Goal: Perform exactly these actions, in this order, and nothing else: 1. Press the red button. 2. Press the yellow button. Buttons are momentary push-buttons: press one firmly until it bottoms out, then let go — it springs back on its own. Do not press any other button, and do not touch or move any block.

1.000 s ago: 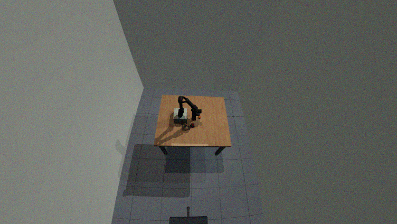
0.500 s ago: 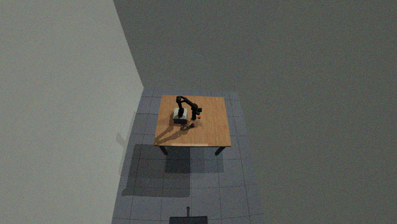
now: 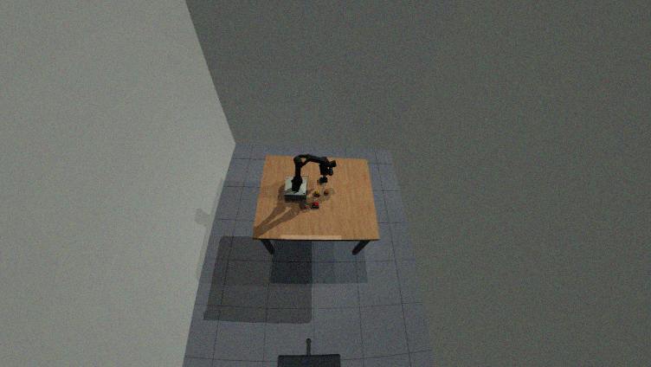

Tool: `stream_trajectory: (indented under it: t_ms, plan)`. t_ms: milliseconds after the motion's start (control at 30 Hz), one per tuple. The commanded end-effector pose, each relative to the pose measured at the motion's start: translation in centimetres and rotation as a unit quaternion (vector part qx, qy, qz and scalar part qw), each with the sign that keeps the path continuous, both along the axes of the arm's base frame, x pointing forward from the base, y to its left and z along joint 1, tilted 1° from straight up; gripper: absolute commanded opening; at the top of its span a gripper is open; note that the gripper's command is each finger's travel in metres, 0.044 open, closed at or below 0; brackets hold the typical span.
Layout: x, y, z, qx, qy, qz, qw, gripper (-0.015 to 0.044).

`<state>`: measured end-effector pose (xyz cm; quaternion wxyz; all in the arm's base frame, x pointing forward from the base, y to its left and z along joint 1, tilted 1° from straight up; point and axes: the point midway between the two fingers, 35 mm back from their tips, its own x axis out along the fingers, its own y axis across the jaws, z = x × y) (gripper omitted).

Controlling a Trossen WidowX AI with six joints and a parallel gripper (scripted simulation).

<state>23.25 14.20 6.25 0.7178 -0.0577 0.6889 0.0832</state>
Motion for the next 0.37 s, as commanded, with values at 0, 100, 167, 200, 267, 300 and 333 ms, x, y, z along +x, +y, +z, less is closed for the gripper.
stream_trajectory:
  t_ms: [0, 100, 167, 200, 267, 300, 333]
  plan:
    - [-0.7, 4.7, 1.4, 0.001, 0.002, -0.012, 1.000, 0.0400]
    - [-1.7, 7.7, 2.3, 0.002, 0.003, -0.021, 1.000, 0.0400]
    - [-2.2, 8.8, 2.6, 0.003, 0.004, -0.025, 1.000, 0.0400]
    - [-2.3, 9.1, 2.7, 0.003, 0.004, -0.025, 1.000, 0.0400]
    - [-2.4, 9.2, 2.7, 0.003, 0.004, -0.026, 1.000, 0.0400]
    - [-2.4, 9.2, 2.7, 0.003, 0.004, -0.026, 1.000, 0.0400]
    - [-2.4, 9.2, 2.7, 0.003, 0.004, -0.026, 1.000, 0.0400]
